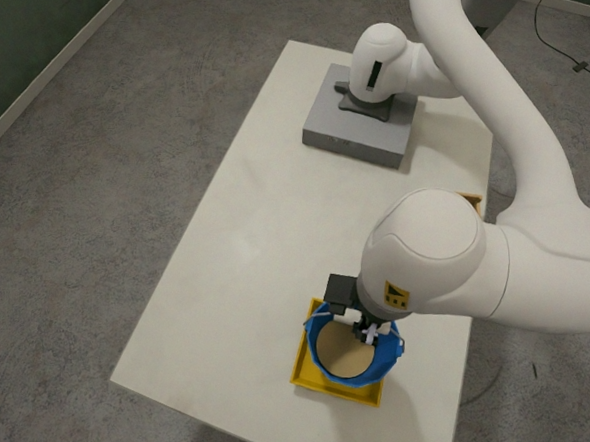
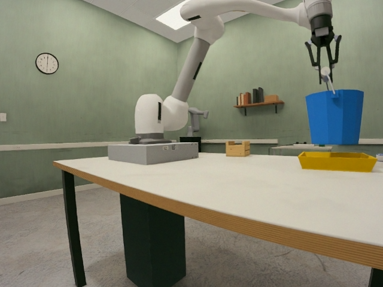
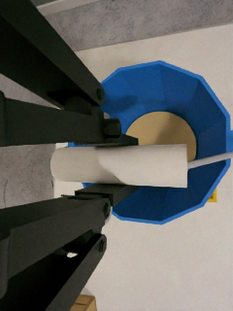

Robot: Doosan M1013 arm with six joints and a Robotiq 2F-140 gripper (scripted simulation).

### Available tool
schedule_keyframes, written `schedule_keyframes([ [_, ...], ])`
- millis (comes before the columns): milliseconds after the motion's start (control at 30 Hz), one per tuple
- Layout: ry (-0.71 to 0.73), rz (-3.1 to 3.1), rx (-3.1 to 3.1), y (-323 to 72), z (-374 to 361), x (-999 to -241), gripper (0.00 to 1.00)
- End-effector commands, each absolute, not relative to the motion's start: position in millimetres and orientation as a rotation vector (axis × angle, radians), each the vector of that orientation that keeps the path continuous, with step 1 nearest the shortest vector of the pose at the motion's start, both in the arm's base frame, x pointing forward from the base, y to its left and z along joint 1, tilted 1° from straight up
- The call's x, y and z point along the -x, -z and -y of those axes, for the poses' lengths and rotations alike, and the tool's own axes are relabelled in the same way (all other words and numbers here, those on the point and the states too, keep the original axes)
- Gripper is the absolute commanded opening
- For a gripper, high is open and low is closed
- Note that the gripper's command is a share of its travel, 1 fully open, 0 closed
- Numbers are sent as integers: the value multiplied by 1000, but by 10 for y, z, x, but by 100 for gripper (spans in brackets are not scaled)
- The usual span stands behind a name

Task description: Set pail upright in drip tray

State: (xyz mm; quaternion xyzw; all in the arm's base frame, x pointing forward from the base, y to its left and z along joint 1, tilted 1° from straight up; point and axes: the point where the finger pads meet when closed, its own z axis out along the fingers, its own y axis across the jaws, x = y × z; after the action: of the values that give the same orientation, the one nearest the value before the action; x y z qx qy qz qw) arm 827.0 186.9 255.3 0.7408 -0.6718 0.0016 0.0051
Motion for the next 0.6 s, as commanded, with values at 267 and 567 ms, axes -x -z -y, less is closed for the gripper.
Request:
schedule_keyframes([
  [267,-18,2106,-2322,-2587,-1884,-8256,10],
  [567,-17,2106,-2322,-2535,-1885,-8256,10],
])
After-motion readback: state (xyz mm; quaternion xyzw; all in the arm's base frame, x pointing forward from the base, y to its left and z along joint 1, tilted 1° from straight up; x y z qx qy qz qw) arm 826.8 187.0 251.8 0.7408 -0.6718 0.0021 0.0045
